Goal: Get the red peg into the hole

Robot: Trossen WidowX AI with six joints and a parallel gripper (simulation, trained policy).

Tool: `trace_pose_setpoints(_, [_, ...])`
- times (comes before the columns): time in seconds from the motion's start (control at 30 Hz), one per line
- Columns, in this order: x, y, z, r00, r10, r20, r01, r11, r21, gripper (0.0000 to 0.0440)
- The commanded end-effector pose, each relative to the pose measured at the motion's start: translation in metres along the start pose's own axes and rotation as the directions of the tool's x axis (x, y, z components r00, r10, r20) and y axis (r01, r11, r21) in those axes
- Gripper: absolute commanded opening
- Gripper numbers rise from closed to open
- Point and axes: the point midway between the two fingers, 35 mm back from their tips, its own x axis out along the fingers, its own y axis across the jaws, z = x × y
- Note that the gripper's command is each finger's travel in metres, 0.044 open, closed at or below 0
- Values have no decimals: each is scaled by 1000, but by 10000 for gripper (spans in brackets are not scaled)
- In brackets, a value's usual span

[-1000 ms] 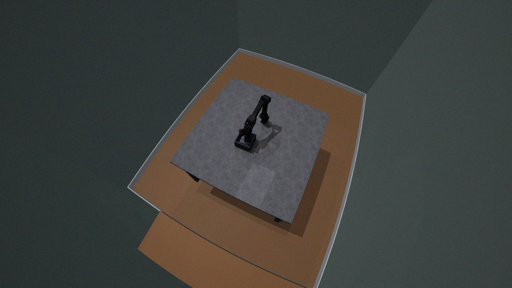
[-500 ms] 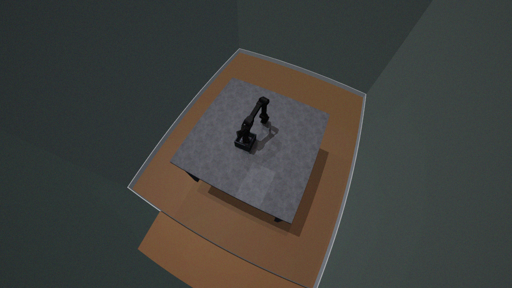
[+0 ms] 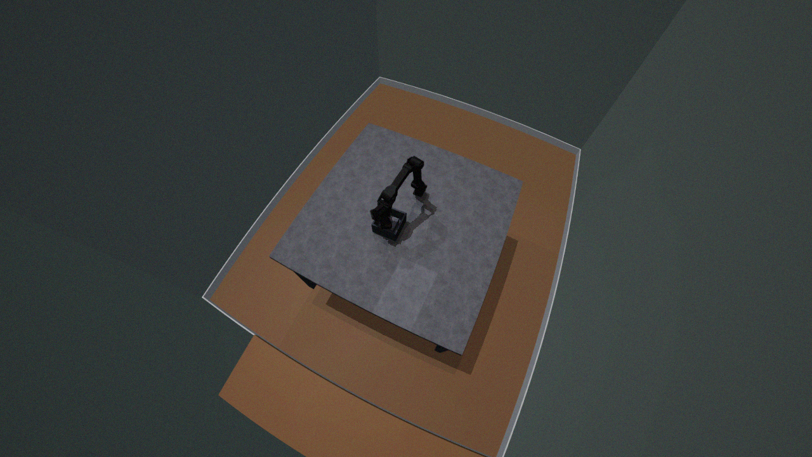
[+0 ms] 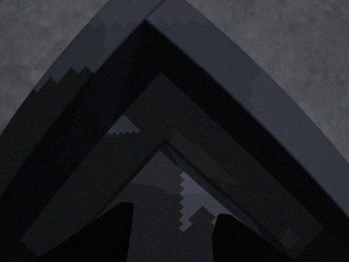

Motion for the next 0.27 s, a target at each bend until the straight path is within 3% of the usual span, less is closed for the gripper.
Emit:
trace_pose_setpoints(0.0, [2, -2, 6, 1000, -12, -8, 12, 1000, -6, 138])
trace_pose_setpoints(0.23, [5, -8, 16, 999, -32, -23, 32, 999, -6, 140])
